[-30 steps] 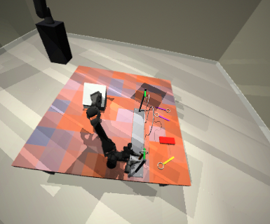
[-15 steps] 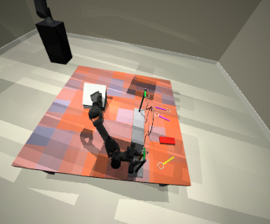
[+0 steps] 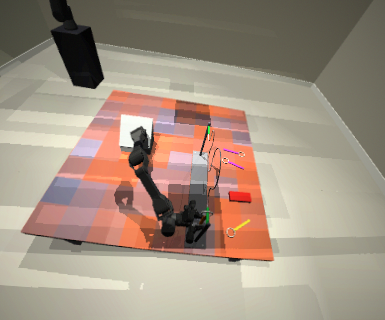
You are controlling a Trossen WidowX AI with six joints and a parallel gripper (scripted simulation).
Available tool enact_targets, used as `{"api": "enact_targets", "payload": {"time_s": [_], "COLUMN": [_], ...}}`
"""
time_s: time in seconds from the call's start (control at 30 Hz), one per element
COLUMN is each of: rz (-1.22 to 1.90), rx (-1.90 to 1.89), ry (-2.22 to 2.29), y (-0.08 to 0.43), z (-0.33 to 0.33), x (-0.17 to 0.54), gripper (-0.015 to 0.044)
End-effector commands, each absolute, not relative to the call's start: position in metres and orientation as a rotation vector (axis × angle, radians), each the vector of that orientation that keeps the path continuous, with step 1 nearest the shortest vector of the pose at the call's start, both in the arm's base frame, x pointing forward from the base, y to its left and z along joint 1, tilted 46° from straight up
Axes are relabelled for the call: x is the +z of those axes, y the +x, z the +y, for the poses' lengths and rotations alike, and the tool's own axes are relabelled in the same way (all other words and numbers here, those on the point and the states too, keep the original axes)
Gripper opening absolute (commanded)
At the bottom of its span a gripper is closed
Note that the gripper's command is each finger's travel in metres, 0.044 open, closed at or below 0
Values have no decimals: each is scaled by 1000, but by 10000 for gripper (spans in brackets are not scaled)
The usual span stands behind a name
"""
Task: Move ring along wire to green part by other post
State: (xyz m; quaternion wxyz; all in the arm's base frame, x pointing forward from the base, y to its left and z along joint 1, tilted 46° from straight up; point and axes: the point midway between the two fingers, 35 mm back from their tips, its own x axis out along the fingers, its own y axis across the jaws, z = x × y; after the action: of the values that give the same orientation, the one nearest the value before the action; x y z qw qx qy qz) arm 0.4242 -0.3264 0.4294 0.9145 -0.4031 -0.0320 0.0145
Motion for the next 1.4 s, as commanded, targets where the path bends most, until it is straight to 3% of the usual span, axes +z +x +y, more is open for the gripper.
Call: {"api": "enact_targets", "payload": {"time_s": [0.0, 0.27, 0.67, 1.37], "rz": [-64, -64, -66, -66], "rx": [26, 26, 30, 36], "ry": [-834, -834, -830, -834], "y": [424, 424, 424, 424], "z": [-327, -327, -326, -315], "x": [430, 430, 429, 438], "gripper": [160, 160, -150, -150]}}
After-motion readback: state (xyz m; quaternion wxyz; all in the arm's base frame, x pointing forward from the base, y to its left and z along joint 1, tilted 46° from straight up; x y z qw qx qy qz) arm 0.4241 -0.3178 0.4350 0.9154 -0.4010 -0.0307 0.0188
